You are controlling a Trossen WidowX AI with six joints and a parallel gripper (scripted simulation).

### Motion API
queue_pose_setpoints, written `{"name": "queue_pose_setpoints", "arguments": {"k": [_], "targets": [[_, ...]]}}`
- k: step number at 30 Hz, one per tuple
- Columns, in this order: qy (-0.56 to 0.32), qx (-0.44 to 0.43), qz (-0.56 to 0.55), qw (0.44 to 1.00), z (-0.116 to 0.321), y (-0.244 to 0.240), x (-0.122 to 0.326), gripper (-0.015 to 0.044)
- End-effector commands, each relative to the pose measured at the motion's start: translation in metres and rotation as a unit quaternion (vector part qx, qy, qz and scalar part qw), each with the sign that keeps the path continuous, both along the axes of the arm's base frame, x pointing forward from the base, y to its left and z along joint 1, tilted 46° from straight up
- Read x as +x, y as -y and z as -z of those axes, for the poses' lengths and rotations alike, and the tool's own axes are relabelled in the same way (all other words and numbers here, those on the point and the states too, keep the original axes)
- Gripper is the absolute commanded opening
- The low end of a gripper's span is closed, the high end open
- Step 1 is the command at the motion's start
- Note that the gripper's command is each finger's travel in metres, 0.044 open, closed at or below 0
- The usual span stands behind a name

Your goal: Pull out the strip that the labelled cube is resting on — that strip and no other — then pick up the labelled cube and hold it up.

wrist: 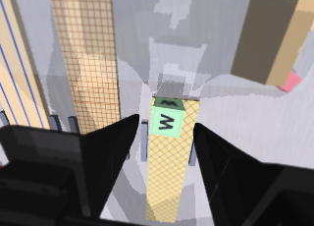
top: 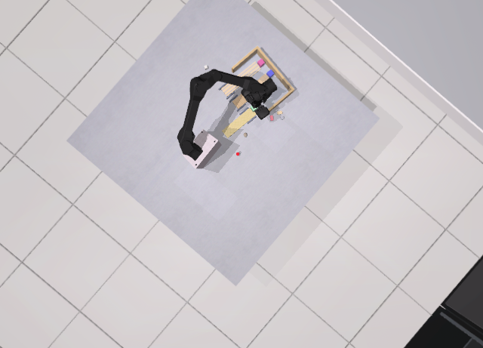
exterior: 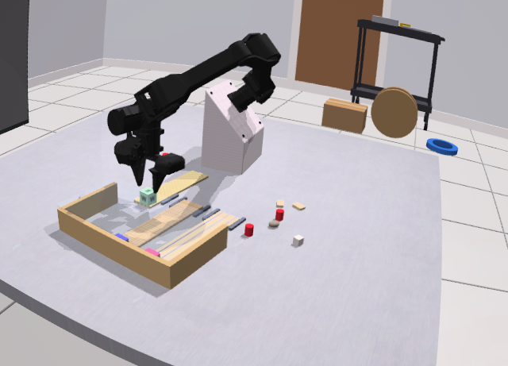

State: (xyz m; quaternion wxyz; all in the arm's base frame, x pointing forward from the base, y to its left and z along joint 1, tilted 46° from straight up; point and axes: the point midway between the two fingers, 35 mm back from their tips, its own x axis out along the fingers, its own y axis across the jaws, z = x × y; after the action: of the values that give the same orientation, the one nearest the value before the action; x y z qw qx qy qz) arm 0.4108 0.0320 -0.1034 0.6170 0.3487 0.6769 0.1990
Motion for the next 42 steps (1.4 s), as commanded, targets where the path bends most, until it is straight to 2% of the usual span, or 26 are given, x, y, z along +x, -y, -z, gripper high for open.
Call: {"name": "queue_pose_setpoints", "arguments": {"k": [1, 18, 22, 29, 33, 42], "targets": [[-0.004, 0.002, 0.001, 1.000, 0.006, -0.005, -0.002, 0.0250], [-0.004, 0.003, 0.001, 1.000, 0.020, -0.022, -0.003, 0.0250], [-0.001, 0.001, -0.001, 1.000, 0.019, -0.020, -0.001, 0.0145], [-0.001, 0.001, -0.001, 1.000, 0.019, -0.020, -0.001, 0.0098], [-0.001, 0.001, -0.001, 1.000, 0.017, -0.019, -0.003, 0.0000], [-0.004, 0.001, 0.000, 1.000, -0.001, -0.004, -0.033, 0.0000]]}}
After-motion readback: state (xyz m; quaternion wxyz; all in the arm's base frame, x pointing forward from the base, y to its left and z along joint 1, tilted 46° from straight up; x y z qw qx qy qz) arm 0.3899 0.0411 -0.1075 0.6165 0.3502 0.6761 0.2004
